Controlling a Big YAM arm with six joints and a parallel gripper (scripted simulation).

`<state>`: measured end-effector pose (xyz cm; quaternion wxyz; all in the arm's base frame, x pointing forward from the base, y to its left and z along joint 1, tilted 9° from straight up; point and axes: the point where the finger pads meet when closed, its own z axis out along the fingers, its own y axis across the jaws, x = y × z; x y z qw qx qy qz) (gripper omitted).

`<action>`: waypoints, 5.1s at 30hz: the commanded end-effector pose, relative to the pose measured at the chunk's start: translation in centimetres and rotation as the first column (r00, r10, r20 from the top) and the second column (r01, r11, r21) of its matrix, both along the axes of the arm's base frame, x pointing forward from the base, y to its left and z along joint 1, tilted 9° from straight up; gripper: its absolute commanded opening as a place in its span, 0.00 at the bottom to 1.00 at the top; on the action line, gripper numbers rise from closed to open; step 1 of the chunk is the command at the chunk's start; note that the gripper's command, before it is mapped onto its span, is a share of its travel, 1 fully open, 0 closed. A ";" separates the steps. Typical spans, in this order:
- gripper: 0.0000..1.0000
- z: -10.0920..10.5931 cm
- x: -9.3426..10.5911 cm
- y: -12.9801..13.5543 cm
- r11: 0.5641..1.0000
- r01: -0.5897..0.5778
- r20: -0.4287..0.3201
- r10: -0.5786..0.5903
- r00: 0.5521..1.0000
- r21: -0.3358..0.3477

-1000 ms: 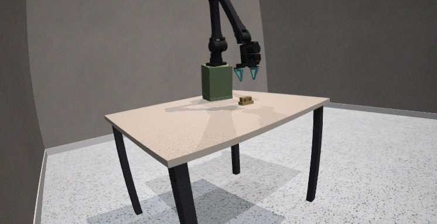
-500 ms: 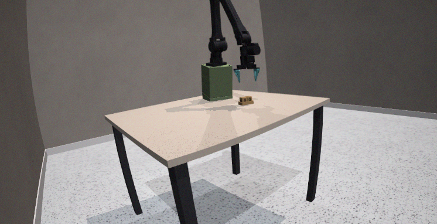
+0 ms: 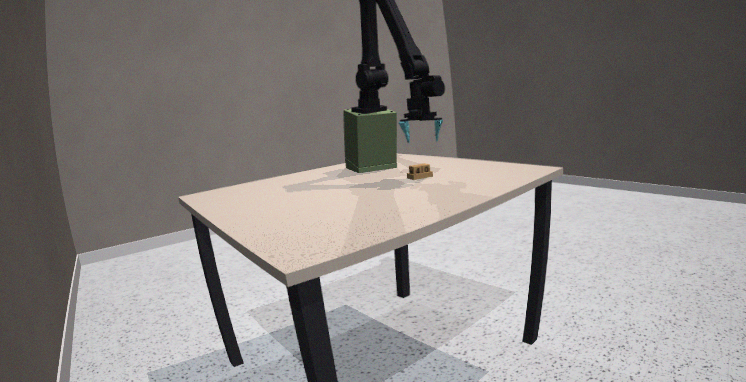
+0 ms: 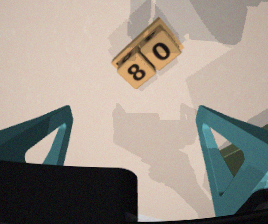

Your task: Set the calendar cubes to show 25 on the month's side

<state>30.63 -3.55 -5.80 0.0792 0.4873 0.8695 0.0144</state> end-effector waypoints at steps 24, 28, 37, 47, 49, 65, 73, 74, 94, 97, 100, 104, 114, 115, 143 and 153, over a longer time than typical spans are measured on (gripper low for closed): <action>1.00 -1.5 0.4 -0.5 0.696 0.708 0.000 -0.713 0.701 0.124; 1.00 -1.6 0.4 -0.5 0.674 0.727 -0.002 -0.733 0.680 0.127; 0.47 -1.6 0.3 -0.5 0.672 0.729 -0.004 -0.735 0.678 0.126; 0.47 -1.6 0.3 -0.5 0.675 0.727 -0.004 -0.733 0.681 0.126; 0.47 -1.6 0.3 -0.5 0.675 0.727 -0.004 -0.733 0.681 0.126; 0.47 -1.6 0.3 -0.5 0.675 0.727 -0.004 -0.733 0.681 0.126; 0.47 -1.6 0.4 -0.5 0.675 0.727 -0.002 -0.733 0.681 0.127; 0.47 -1.7 0.4 -0.5 0.675 0.727 -0.002 -0.733 0.681 0.127; 0.47 -3.3 0.9 -0.7 0.680 0.722 0.002 -0.728 0.685 0.129; 0.47 -3.7 1.2 -0.7 0.682 0.720 0.005 -0.727 0.687 0.131; 0.47 -3.9 1.3 -0.8 0.682 0.719 0.006 -0.726 0.687 0.132; 0.47 -4.4 1.7 -0.8 0.684 0.717 0.009 -0.724 0.690 0.135; 0.47 -5.9 1.7 -0.8 0.685 0.716 0.007 -0.723 0.691 0.133; 0.47 -6.0 1.6 -0.8 0.686 0.716 0.006 -0.723 0.691 0.132; 0.47 -6.7 1.4 -0.8 0.685 0.717 0.001 -0.724 0.690 0.128; 0.47 -6.7 1.4 -0.8 0.685 0.717 0.001 -0.724 0.690 0.128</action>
